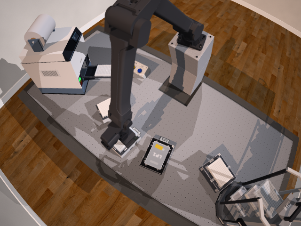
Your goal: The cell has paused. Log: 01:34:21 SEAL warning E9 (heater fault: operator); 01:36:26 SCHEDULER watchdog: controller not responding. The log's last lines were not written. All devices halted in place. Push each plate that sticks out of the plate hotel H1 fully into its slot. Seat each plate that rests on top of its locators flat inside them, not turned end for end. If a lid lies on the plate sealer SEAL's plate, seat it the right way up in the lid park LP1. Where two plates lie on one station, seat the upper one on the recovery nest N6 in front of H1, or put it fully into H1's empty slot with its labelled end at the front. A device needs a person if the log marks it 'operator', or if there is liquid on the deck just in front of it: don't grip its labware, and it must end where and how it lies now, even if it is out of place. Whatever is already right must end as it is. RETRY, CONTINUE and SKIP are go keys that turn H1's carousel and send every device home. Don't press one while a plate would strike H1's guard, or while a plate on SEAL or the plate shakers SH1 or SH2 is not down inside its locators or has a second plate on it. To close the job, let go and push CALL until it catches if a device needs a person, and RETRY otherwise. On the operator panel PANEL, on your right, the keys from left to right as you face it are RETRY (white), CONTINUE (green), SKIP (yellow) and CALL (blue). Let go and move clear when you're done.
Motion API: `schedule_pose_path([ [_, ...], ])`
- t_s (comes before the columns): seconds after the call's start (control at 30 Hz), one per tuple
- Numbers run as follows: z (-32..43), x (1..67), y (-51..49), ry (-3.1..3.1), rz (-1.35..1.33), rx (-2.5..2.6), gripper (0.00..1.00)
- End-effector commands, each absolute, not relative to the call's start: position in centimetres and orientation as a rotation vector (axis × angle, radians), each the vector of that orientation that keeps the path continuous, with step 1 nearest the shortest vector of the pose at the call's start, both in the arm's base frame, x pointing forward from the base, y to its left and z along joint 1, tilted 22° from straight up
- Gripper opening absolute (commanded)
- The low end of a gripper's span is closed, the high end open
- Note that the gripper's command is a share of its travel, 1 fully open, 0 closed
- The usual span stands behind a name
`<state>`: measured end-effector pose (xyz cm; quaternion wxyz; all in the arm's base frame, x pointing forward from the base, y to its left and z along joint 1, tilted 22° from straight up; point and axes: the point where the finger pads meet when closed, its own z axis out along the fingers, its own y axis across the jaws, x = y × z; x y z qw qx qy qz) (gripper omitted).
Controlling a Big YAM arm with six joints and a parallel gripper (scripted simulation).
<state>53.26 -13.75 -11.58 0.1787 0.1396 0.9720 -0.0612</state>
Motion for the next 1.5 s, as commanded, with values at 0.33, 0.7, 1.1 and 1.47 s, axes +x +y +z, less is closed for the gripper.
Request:
schedule_pose_path([
  [0.33,-11.54,54.46,-13.79,2.726,-0.174,0.399,0.84],
  [0.7,-11.74,54.47,-13.79,2.726,-0.174,0.399,0.84],
  [1.1,-11.89,54.69,-13.84,2.724,-0.174,0.399,0.84],
  [1.47,-12.28,54.53,-13.80,2.730,-0.174,0.400,0.84],
])
